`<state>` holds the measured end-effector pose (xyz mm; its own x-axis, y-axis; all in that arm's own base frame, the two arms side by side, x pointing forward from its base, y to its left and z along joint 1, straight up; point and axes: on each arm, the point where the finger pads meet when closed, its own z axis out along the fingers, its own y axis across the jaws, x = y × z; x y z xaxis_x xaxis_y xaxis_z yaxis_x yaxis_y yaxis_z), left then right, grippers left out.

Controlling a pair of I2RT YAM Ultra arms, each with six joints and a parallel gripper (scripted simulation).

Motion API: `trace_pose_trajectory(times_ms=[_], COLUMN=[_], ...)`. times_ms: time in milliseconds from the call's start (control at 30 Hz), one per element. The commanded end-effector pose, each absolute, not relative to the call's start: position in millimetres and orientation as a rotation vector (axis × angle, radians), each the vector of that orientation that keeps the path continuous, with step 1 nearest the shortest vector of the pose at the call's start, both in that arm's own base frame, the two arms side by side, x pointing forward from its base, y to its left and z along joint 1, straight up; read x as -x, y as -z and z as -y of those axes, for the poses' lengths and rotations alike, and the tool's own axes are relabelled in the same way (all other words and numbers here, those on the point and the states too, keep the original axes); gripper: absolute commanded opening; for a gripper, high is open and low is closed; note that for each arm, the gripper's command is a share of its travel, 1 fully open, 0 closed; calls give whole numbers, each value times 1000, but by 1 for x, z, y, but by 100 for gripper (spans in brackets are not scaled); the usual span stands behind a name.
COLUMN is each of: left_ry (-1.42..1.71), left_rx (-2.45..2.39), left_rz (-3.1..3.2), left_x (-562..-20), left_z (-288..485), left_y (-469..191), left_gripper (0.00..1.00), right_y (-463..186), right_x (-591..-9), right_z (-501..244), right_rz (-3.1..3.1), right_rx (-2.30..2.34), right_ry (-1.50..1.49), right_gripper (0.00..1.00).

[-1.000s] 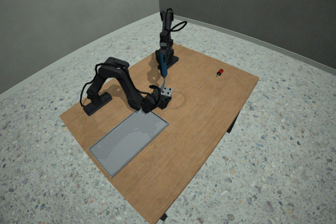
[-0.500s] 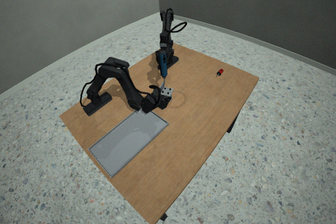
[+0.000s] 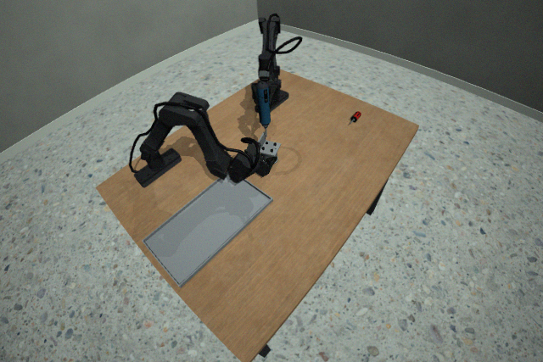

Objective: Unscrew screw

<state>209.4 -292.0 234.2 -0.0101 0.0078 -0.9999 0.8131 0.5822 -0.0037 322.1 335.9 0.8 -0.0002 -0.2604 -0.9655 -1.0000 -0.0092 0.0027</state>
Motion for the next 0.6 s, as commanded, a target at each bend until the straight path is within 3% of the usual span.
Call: trace_pose_trajectory(times_ms=[0,567], left_ry=[778,783], left_rx=[-678,-677], left_rz=[-1342,-1333], left_x=[-214,-213], left_z=[293,295], left_y=[-270,-273], left_gripper=[42,42], right_y=[-16,-16], right_x=[-328,-328], right_z=[-333,-333], right_rz=[-1371,-1371], right_rx=[1395,1395], right_ry=[-1067,-1067], right_gripper=[59,59])
